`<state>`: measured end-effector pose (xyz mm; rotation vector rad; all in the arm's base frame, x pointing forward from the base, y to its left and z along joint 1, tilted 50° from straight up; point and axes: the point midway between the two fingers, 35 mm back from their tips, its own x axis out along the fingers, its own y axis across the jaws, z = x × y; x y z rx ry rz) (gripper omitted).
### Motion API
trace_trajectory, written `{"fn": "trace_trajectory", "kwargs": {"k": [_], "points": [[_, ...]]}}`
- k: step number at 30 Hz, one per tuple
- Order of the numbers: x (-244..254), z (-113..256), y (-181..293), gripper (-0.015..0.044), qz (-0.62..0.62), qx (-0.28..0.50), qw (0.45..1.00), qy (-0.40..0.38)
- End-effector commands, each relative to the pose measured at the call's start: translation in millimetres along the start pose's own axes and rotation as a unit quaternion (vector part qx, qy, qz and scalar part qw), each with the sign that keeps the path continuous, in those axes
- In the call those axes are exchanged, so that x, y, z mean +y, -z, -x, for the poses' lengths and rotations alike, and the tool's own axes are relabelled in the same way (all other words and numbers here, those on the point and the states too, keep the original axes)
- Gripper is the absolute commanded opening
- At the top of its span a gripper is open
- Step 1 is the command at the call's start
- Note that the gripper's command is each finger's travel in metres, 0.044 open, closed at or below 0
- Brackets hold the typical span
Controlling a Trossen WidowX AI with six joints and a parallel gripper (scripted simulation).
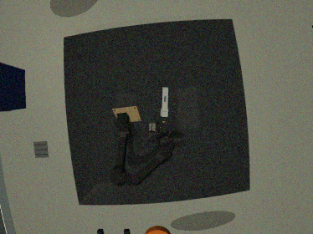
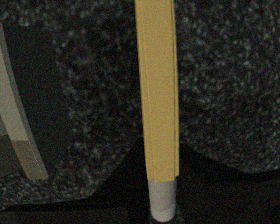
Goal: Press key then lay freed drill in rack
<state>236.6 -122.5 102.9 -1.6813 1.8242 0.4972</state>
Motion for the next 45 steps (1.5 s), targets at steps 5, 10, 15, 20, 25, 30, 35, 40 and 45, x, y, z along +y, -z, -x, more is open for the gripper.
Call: {"fn": "trace_trajectory", "kwargs": {"k": [5,10,15,20,25,30,35,40,45], "points": [[0.9,5.1,-0.8,0.0,-0.002,0.001,1.0,0.002],[2.1,7.8,-1.6,0.0,-0.001,0.001,1.0,0.002],[3.3,10.3,-2.3,0.0,-0.001,0.001,1.0,0.002],[4.4,12.8,-2.9,0.0,-0.001,0.001,1.0,0.002],[5.4,15.2,-3.4,0.0,-0.001,0.001,1.0,0.002],[6.2,17.5,-3.7,0.0,-0.001,0.001,1.0,0.002],[7.0,19.7,-3.9,0.0,-0.001,0.0,1.0,0.002],[7.6,21.8,-4.0,0.0,-0.001,0.0,1.0,0.002],[8.0,23.8,-4.0,0.0,-0.001,0.0,1.0,0.002]]}}
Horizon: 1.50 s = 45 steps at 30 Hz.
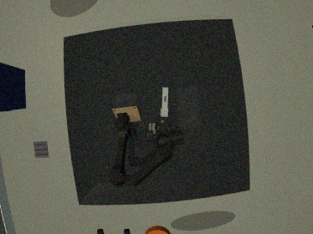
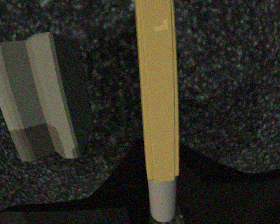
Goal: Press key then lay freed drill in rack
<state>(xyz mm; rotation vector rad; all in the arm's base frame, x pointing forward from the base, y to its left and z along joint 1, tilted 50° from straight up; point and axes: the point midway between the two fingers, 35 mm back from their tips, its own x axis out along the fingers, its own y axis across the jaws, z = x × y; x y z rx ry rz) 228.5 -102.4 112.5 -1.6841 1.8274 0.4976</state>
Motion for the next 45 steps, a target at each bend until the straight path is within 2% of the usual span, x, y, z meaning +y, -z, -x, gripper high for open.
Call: {"fn": "trace_trajectory", "kwargs": {"k": [1,45], "points": [[-1.2,2.9,0.2,0.0,-0.002,-0.001,1.0,0.002],[-3.1,18.7,2.1,0.0,-0.002,-0.002,1.0,0.002]]}}
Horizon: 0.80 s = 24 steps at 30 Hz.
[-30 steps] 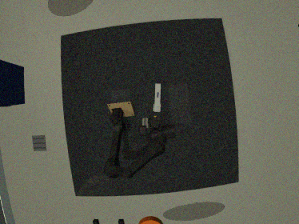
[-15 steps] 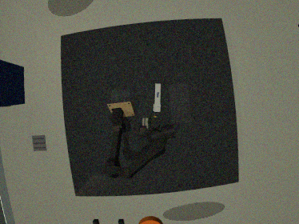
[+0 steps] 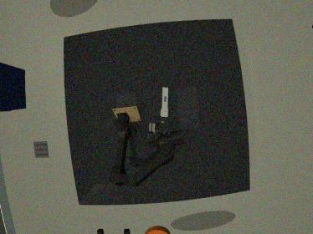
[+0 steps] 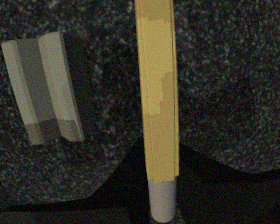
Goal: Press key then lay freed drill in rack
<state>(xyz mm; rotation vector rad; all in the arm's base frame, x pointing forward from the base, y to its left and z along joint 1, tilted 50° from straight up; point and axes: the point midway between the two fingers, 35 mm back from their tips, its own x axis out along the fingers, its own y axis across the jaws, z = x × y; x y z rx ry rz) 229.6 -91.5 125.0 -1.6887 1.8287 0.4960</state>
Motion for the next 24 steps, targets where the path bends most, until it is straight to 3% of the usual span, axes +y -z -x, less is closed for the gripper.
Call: {"fn": "trace_trajectory", "kwargs": {"k": [1,24], "points": [[-2.1,2.6,-0.1,0.0,-0.003,-0.003,1.0,0.001],[15.4,6.9,5.8,0.0,-0.003,-0.003,1.0,0.001]]}}
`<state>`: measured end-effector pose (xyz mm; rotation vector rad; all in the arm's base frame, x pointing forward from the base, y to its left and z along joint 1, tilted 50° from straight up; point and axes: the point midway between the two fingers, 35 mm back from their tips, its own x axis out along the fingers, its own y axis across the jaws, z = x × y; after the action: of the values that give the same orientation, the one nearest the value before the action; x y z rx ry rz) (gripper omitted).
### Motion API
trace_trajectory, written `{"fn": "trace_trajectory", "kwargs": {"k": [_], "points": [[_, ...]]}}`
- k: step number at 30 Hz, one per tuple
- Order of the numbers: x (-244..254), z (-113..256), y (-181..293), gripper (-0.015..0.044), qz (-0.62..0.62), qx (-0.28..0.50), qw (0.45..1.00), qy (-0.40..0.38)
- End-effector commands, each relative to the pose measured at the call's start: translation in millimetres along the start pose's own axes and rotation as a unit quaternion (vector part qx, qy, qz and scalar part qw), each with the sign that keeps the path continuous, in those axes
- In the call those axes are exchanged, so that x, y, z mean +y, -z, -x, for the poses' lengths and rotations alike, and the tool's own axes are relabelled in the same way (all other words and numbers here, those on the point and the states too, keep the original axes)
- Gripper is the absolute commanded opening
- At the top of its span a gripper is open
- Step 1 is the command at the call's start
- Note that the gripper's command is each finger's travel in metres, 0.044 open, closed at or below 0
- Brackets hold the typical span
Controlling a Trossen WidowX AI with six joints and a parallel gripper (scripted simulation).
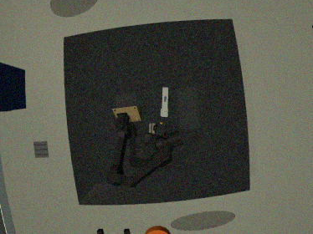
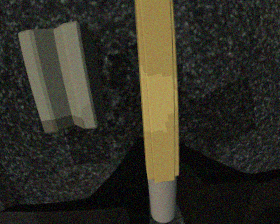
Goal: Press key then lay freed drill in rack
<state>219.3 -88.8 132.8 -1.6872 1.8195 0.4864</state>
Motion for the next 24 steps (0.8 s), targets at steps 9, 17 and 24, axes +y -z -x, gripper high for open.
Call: {"fn": "trace_trajectory", "kwargs": {"k": [9,17,24], "points": [[20.3,1.5,4.3,0.0,0.002,-0.002,1.0,-0.003],[33.3,2.4,6.9,0.0,0.002,-0.002,1.0,-0.003],[44.6,2.7,7.9,0.0,0.003,-0.002,1.0,-0.003]]}}
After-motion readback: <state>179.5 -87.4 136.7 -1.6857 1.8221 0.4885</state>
